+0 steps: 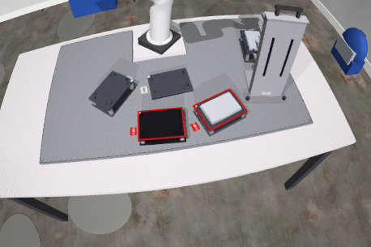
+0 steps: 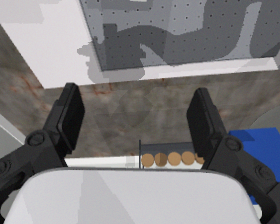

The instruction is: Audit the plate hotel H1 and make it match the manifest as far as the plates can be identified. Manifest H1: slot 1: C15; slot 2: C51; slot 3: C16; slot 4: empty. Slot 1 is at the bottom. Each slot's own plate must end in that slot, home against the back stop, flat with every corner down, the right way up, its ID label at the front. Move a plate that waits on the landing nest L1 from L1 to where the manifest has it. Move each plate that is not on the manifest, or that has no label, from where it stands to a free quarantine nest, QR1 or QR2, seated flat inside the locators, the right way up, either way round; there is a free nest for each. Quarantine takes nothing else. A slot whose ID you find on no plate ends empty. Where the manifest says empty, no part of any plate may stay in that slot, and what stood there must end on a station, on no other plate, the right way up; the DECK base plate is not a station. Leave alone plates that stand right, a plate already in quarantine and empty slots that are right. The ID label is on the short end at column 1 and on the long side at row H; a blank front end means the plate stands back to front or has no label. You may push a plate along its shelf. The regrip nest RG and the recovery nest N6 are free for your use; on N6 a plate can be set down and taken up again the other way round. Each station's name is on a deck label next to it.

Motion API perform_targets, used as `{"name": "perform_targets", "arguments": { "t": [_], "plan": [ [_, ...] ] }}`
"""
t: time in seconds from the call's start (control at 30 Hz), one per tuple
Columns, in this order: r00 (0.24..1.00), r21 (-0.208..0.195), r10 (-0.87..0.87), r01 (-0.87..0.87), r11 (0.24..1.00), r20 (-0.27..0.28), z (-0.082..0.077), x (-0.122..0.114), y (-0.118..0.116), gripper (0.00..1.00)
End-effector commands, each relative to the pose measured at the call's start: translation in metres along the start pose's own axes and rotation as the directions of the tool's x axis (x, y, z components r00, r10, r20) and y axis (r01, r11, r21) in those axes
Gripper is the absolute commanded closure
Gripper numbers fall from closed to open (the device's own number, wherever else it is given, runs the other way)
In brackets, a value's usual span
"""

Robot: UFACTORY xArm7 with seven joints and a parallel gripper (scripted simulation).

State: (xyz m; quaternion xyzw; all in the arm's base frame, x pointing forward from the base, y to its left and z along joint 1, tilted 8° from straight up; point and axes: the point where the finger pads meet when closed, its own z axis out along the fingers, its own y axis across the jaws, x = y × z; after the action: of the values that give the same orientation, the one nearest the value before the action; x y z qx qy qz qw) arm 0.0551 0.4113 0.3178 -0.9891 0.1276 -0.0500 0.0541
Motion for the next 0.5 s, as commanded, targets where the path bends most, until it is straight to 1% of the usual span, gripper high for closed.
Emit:
{"name": "perform_targets", "arguments": {
  "t": [0.0,0.47],
  "plan": [
    [1.0,0.004,0.0,0.0,1.0,0.001,0.005,0.0,-0.001,0.0],
    [1.0,0.004,0.0,0.0,1.0,0.001,0.025,0.0,-0.001,0.0]
  ]
}}
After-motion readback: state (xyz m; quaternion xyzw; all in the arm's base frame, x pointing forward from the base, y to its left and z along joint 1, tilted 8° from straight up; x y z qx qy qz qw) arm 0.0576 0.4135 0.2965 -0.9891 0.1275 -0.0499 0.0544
